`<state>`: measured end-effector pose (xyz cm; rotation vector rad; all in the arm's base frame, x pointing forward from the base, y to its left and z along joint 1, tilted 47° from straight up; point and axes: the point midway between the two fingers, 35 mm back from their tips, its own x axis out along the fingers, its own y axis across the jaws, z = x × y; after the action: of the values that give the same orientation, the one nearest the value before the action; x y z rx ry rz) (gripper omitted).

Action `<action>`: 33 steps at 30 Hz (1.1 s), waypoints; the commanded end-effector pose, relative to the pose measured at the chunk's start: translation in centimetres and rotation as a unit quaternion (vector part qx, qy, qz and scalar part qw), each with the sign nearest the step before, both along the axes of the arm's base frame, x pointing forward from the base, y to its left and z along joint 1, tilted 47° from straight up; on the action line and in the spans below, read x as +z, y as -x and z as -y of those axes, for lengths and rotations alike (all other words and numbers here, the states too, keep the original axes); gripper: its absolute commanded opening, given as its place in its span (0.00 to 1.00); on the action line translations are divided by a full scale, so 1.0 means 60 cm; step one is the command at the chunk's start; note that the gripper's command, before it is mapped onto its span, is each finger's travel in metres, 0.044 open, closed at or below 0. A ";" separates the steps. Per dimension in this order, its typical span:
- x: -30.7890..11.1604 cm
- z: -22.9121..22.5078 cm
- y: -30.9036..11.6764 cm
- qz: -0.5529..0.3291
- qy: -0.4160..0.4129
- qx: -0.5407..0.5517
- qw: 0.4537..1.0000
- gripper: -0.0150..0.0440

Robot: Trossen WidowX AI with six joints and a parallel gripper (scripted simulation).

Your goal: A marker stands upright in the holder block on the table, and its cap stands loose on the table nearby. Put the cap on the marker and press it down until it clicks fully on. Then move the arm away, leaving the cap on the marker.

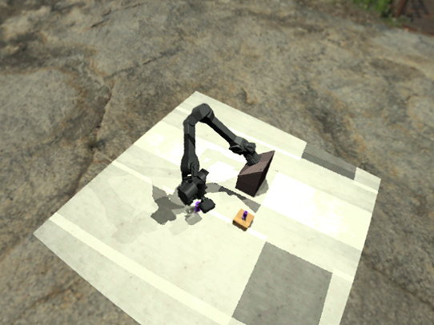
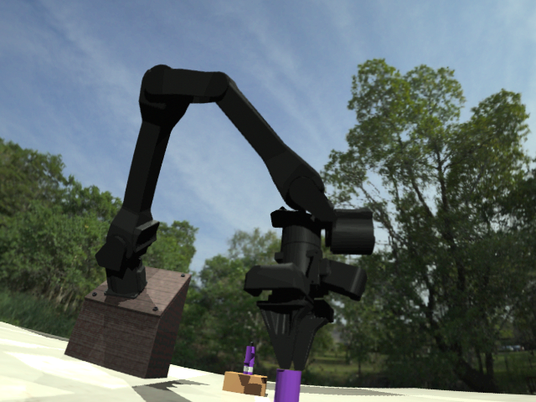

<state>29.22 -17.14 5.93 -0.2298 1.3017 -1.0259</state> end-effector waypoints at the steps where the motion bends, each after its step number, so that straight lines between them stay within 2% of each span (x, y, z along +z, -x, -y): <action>1: -0.014 0.007 0.004 -0.007 -0.003 0.002 1.000 0.68; 21: -0.047 0.042 0.010 -0.009 -0.001 0.003 1.000 0.68; 25: -0.047 0.042 0.010 -0.009 -0.001 0.003 1.000 0.50; 33: -0.046 0.042 0.011 -0.009 -0.001 0.003 1.000 0.41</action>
<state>28.66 -19.66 3.24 -0.2392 1.3111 -1.0247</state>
